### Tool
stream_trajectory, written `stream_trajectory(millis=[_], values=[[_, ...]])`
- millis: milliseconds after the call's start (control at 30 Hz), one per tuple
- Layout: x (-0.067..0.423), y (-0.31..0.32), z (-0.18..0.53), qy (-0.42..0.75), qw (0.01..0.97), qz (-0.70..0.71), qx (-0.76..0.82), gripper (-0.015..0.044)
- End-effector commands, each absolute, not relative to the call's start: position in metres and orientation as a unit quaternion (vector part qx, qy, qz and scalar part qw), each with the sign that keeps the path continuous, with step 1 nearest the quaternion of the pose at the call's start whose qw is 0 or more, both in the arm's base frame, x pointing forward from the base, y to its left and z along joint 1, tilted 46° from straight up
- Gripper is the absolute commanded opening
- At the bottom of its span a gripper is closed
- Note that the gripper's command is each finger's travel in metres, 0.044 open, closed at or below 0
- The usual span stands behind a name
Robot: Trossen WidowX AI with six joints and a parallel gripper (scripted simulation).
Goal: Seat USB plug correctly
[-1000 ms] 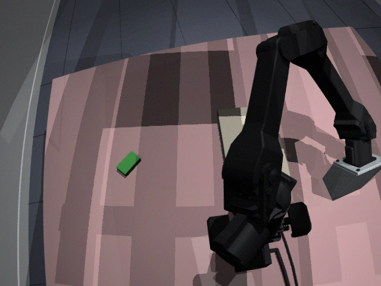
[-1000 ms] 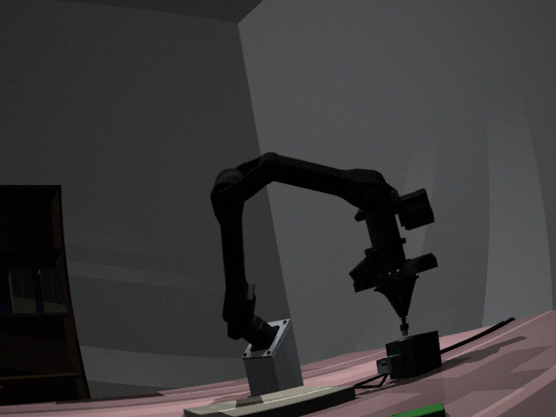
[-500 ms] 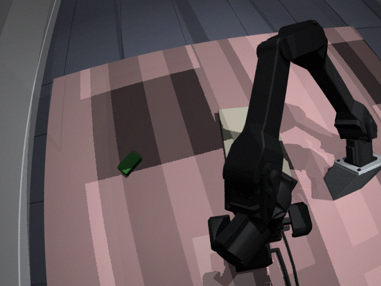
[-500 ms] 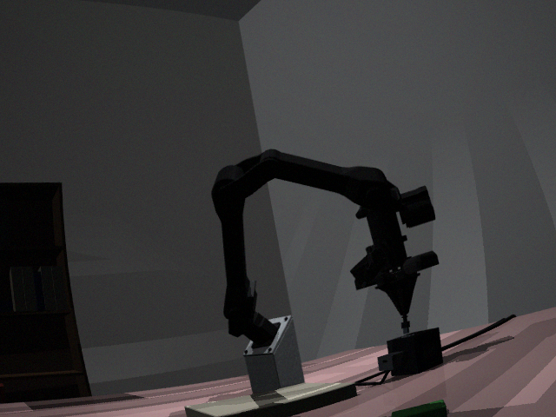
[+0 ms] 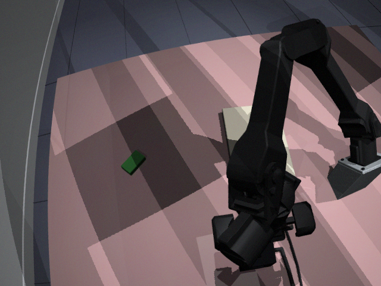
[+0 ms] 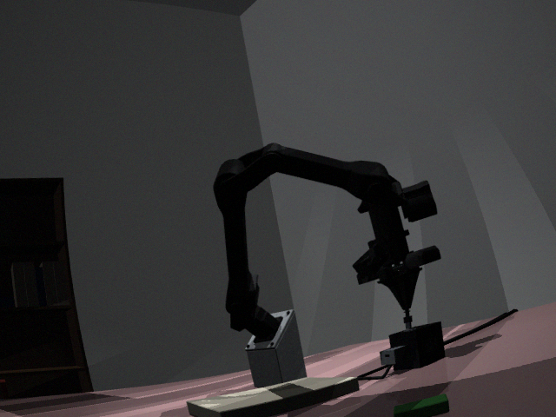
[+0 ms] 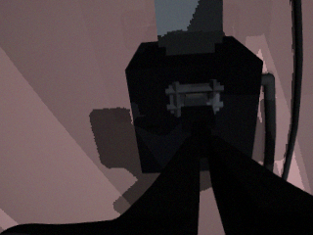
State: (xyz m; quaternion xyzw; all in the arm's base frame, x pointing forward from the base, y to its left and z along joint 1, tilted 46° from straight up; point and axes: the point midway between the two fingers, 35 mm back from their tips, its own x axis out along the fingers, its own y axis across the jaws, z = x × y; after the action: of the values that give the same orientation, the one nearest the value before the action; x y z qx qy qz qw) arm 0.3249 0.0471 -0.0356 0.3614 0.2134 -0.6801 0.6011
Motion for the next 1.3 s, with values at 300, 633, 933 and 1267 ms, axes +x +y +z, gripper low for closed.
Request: stream_trajectory(millis=[300, 633, 933, 1267], values=[[0.3245, 0.0459, -0.0373, 0.215, 0.600, -0.680, 0.361, 0.0000], [0.3245, 0.0450, -0.0381, 0.215, 0.600, -0.680, 0.361, 0.0000], [0.3244, 0.0442, -0.0389, 0.215, 0.601, -0.680, 0.361, 0.0000], [0.3244, 0.0434, -0.0397, 0.215, 0.601, -0.680, 0.361, 0.0000]])
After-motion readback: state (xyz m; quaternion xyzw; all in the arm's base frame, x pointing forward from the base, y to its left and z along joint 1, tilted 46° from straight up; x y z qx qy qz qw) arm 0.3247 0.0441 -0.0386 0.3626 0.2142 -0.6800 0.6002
